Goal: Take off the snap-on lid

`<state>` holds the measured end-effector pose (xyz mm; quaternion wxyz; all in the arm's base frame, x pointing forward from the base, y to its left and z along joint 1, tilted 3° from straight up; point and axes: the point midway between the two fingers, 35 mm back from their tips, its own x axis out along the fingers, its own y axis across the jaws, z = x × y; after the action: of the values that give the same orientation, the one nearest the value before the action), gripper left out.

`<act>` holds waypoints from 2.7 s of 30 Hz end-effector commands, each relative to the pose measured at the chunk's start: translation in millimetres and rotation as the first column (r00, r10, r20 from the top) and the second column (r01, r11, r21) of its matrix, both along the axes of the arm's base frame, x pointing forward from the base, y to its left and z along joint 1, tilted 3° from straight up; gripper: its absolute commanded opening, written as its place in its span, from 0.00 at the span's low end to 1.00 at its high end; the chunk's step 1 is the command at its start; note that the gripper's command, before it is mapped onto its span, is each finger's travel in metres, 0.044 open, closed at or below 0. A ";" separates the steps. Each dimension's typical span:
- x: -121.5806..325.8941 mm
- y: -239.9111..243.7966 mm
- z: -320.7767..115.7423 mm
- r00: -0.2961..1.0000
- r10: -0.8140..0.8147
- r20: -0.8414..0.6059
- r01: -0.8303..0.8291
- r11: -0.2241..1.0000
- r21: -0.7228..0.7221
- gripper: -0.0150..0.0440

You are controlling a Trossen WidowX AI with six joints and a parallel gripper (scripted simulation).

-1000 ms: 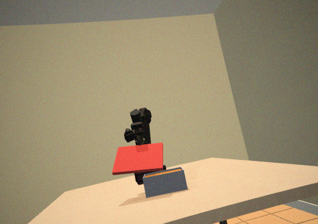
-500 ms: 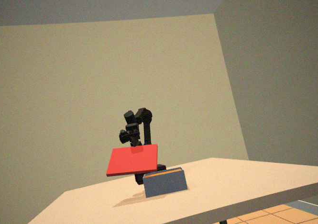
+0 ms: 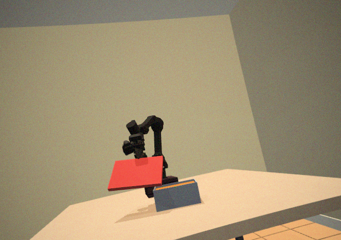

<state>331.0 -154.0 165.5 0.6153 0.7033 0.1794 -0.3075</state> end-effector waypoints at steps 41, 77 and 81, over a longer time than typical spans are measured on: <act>-25.9 -82.8 1.1 1.000 0.008 0.011 -0.007 1.000 -0.014 0.25; -42.3 -124.6 -12.5 1.000 0.008 0.010 -0.007 1.000 -0.017 0.25; -42.4 -123.9 -17.9 1.000 0.008 0.010 -0.007 1.000 -0.017 0.25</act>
<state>287.2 -278.1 148.0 0.6188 0.7001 0.1780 -0.3086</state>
